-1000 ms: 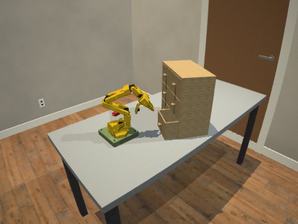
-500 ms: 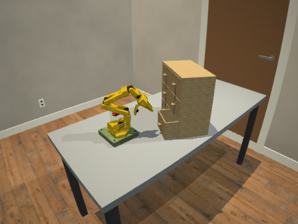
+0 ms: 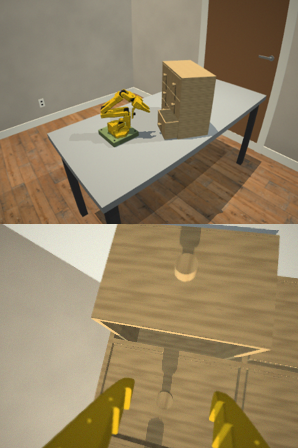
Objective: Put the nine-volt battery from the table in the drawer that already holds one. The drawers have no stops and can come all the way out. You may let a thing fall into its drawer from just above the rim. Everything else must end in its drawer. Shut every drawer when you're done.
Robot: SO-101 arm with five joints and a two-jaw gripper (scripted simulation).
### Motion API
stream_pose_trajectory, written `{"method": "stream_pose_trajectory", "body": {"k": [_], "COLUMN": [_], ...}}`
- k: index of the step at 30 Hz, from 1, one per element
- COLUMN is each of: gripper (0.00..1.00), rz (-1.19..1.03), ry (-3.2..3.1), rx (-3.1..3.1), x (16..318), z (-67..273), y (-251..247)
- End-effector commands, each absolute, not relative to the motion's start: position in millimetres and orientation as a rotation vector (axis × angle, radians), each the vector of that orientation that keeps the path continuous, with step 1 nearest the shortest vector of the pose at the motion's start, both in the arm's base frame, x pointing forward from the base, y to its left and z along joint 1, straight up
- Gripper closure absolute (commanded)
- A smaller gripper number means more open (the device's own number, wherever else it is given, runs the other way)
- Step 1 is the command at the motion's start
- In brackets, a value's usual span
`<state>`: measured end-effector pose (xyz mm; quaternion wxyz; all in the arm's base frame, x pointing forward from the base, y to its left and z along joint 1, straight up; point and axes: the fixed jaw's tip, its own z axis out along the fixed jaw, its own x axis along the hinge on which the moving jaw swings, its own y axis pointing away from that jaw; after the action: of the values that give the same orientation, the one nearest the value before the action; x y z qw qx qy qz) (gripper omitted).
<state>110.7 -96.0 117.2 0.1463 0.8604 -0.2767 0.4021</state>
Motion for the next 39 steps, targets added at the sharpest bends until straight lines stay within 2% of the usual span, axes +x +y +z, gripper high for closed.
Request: {"method": "stream_pose_trajectory", "body": {"k": [1,13,27,39], "gripper": [0.79,0.79,0.79,0.79], "rz": [1.166,1.166,1.06,1.06], "ry": [-0.793,-0.793,-0.822,-0.822], "rx": [2.457,2.457,2.543,2.543], "x": [107.9,107.9,129.1,129.1], "z": [116.5,116.5,55.2,55.2], "y": [-96.6,-96.6,-110.8,-110.8]}}
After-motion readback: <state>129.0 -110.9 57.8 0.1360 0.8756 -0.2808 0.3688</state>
